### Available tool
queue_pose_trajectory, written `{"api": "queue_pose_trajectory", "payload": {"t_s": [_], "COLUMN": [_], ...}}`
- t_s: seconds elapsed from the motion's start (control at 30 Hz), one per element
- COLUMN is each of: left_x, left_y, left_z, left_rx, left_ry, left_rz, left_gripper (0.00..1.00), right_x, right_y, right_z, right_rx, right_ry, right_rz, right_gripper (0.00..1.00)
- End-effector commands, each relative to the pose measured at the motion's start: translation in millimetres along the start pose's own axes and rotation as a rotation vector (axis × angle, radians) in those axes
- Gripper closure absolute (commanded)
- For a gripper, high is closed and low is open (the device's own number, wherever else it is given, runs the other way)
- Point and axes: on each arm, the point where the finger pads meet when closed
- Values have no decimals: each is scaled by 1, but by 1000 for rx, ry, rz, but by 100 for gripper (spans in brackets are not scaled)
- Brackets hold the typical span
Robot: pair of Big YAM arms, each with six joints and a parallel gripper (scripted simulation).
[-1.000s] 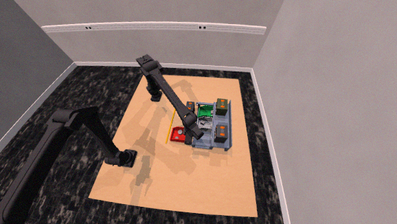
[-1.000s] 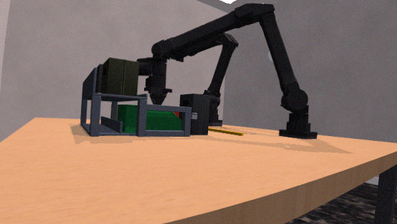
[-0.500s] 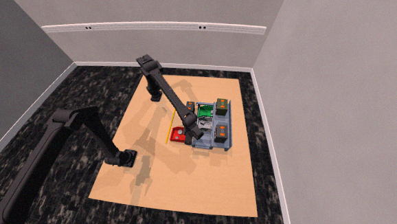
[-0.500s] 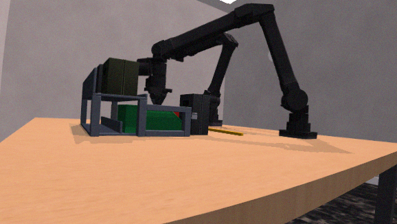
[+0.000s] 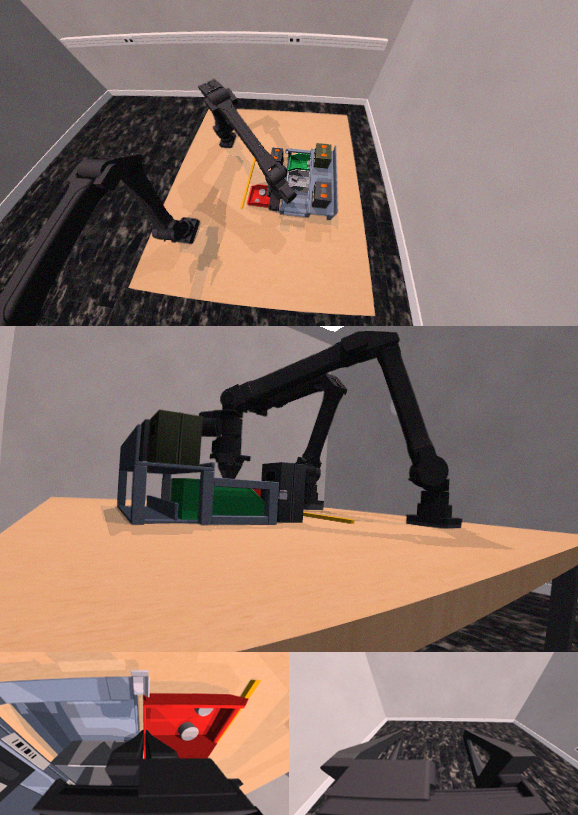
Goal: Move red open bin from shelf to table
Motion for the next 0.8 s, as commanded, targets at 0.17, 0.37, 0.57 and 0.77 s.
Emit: {"api": "queue_pose_trajectory", "payload": {"t_s": [0.17,0.37,0.57,0.77], "left_x": [-4,-2,0,1], "left_y": [-7,-7,-7,-7], "left_z": [2,2,2,1], "left_rx": [3,3,3,3], "left_ry": [-15,-15,-14,-13], "left_rz": [-14,-14,-13,-12], "left_gripper": [100,100,100,100], "right_x": [-8,-8,-8,-8], "right_y": [-14,-14,-14,-14], "right_z": [-2,-2,-2,-2], "right_rx": [16,16,16,16], "right_ry": [3,3,3,3], "right_rz": [-17,-17,-17,-17], "right_gripper": [0,0,0,0]}}
Point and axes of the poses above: on each arm, the point where the finger pads meet when closed, its own x axis out along the fingers, its own z axis across the jaws, y = z × x, and after that the axes turned 14 degrees about x, right-handed
